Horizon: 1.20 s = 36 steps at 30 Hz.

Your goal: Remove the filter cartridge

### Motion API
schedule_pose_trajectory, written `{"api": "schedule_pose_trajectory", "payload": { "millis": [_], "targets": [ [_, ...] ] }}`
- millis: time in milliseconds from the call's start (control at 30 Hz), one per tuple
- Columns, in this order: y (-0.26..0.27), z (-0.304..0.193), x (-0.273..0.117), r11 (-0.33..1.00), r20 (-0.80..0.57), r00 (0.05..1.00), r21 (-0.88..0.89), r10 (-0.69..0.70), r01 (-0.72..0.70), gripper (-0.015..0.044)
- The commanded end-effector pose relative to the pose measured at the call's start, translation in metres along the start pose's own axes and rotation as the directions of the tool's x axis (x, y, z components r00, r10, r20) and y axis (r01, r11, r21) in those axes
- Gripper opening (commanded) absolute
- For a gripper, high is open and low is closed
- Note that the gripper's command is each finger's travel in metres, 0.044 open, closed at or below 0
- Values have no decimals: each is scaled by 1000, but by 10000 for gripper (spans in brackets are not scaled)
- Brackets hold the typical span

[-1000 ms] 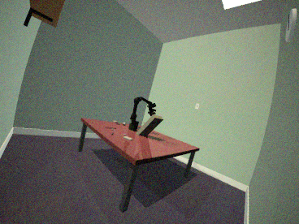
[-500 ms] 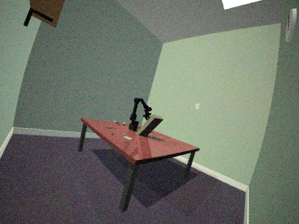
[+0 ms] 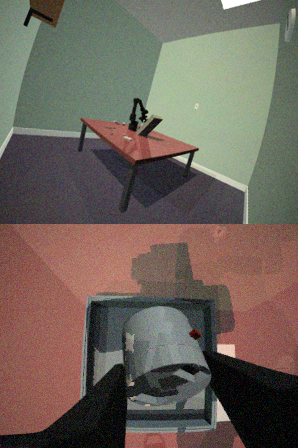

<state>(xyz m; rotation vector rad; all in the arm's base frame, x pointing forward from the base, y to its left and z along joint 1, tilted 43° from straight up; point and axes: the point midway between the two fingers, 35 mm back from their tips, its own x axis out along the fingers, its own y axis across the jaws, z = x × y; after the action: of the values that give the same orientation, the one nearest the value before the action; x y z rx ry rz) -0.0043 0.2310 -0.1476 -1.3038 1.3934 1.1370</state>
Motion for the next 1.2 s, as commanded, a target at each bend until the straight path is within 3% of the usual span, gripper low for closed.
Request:
{"api": "schedule_pose_trajectory", "payload": {
  "millis": [0, 433, 667, 1167],
  "targets": [
    [3, -8, 13, 1000, -7, 1000, -13, 8, -8, 0],
    [2, -40, 64, 1000, -8, 1000, -13, 9, -9, 0],
    [2, -42, 66, 1000, -8, 1000, -13, 9, -9, 0],
    [2, -39, 63, 1000, -7, 1000, -18, 5, -5, 394]
  ]
}}
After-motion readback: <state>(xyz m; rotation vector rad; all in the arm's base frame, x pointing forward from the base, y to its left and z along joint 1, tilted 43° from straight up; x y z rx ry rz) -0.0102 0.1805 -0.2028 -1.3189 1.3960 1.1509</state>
